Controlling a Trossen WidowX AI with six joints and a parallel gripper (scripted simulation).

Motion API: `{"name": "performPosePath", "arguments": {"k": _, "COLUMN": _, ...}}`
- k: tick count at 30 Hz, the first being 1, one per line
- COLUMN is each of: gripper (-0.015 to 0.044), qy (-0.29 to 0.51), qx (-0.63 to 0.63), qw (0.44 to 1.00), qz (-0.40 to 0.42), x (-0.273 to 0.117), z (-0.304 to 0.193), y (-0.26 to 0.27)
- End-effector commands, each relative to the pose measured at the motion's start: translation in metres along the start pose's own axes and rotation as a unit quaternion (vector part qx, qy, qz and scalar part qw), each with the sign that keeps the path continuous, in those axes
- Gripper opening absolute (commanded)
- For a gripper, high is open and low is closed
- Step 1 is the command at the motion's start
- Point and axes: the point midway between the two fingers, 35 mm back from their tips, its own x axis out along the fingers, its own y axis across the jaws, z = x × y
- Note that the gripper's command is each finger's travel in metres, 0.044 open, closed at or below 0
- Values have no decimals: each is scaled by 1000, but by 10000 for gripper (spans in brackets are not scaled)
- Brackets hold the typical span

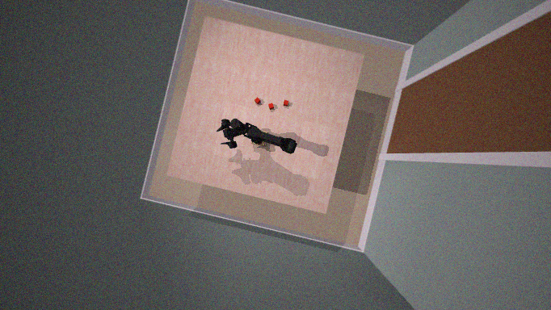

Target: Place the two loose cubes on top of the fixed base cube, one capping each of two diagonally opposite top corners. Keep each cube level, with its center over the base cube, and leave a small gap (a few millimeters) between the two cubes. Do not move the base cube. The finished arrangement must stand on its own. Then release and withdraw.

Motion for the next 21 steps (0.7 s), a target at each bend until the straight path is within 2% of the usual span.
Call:
{"name": "performPosePath", "arguments": {"k": 1, "gripper": 374, "qy": 2, "qx": 4, "qw": 1000, "qz": -3, "x": 0, "z": 0, "y": -1}}
{"name": "performPosePath", "arguments": {"k": 5, "gripper": 269, "qy": 35, "qx": 76, "qw": 995, "qz": -58, "x": -6, "z": -3, "y": -29}}
{"name": "performPosePath", "arguments": {"k": 13, "gripper": 265, "qy": 95, "qx": 251, "qw": 944, "qz": -194, "x": -31, "z": -17, "y": -90}}
{"name": "performPosePath", "arguments": {"k": 21, "gripper": 265, "qy": 126, "qx": 416, "qw": 840, "qz": -323, "x": -73, "z": -37, "y": -142}}
